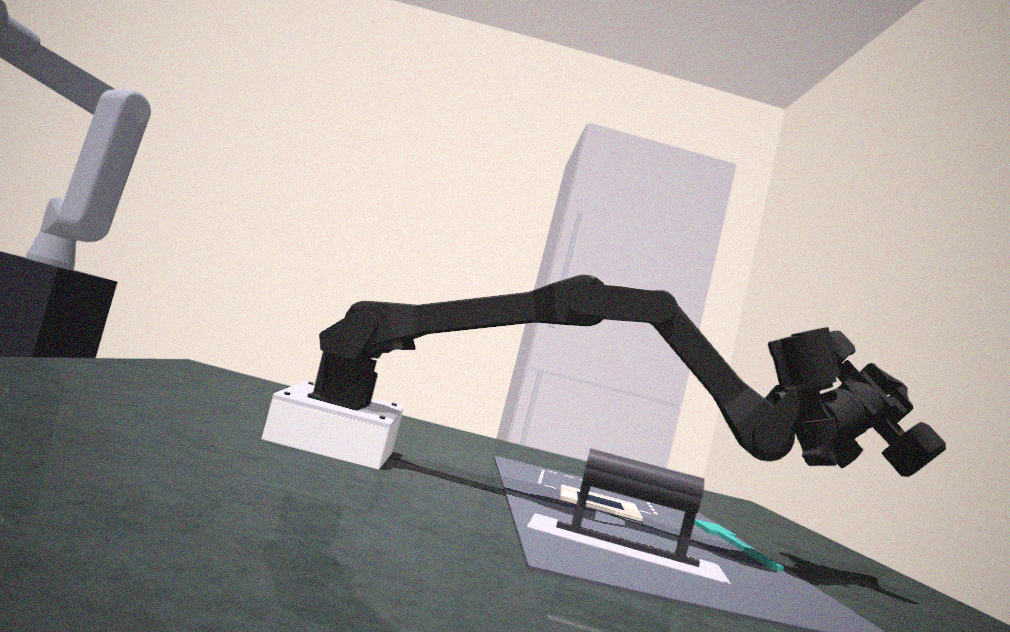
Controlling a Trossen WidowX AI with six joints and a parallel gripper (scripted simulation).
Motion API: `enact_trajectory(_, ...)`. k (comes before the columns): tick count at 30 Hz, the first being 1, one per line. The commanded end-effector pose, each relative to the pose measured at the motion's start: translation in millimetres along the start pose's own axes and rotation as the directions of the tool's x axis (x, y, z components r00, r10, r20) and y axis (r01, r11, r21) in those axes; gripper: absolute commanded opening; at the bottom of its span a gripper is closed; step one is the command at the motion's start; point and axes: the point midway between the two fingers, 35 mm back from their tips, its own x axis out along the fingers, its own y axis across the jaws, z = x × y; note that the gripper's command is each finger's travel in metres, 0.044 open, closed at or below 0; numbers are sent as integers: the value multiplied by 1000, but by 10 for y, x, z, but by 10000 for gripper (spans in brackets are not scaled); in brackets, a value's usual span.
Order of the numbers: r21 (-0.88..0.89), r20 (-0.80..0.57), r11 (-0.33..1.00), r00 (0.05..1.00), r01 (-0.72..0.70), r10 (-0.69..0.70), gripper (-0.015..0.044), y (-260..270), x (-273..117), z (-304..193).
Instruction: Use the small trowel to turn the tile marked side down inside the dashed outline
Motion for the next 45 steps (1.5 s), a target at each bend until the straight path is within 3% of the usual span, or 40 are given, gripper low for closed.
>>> enact_trajectory(1, 0, 0, 1000, 1000, 0, 0, 0, 0, 0, 0)
enact_trajectory(5, 0, 0, 1000, 1000, 0, 0, 0, 3, -1, 3)
enact_trajectory(11, 5, 0, 1000, 1000, -3, 3, 153, 6, -1, 0)
enact_trajectory(16, 135, 5, 988, 997, -76, 76, 270, 102, -8, -57)
enact_trajectory(30, 515, 49, 806, 948, -293, 314, 270, 385, -127, -168)
enact_trajectory(45, 805, 142, 418, 821, -421, 552, 270, 613, -434, -184)
